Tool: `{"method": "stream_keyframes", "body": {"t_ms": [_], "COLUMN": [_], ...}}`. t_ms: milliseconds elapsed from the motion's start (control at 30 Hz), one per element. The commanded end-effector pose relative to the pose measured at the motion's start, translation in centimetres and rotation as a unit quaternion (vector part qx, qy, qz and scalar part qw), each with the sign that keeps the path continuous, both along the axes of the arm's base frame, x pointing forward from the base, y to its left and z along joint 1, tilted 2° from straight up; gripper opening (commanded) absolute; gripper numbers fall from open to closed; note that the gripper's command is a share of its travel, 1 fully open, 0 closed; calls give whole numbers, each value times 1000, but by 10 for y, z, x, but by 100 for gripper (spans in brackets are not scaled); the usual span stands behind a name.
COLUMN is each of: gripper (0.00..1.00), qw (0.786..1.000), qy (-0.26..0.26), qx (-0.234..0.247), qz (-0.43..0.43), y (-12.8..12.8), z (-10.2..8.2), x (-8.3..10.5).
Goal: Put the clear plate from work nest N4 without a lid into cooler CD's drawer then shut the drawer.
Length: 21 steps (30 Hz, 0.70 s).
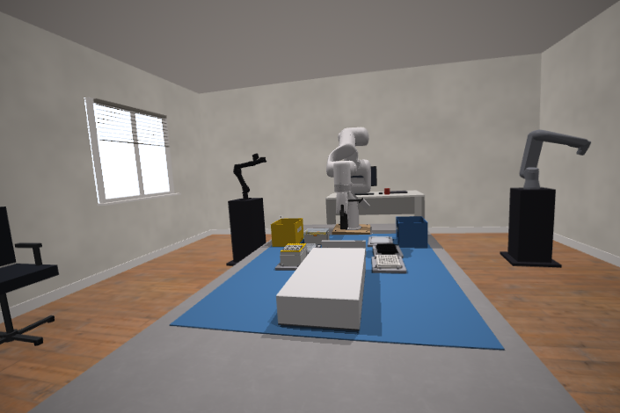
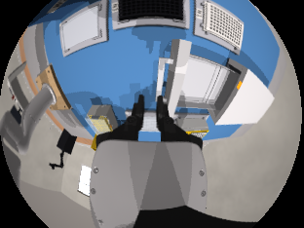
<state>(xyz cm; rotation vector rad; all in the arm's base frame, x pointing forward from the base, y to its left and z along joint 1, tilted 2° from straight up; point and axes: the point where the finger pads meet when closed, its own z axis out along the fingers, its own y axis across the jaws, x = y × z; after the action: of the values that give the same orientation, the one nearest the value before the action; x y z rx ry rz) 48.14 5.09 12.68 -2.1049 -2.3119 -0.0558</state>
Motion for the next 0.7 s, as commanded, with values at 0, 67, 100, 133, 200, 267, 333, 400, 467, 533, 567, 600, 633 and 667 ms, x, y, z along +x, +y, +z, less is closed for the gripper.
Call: {"method": "stream_keyframes", "body": {"t_ms": [0, 67, 100, 133, 200, 267, 333, 400, 467, 533, 567, 600, 633, 667], "gripper": [21, 21, 21, 21, 21, 21, 21, 21, 21, 21, 21, 21, 21, 21], "qw": [1000, 1000, 1000, 1000, 1000, 1000, 1000, 1000, 1000, 1000, 1000, 1000, 1000, 1000], "qy": [-2, -2, -2, -2, -2, -2, -2, -2, -2, -2, -2, -2, -2, -2], "qx": [0, 0, 0, 0, 0, 0, 0, 0, 0, 0, 0, 0, 0, 0], "qz": [0, 0, 0, 0, 0, 0, 0, 0, 0, 0, 0, 0, 0, 0], "y": [0, 0, 0, 0, 0, 0, -1, -1, -1, -1, -1, -1, -1, -1], "z": [8, 9, 9, 11, 14, 18, 21, 24, 24, 24, 24, 24, 24, 24], "x": [1, 1, 1, 1, 1, 1, 1, 1, 1, 1, 1, 1, 1, 1]}}
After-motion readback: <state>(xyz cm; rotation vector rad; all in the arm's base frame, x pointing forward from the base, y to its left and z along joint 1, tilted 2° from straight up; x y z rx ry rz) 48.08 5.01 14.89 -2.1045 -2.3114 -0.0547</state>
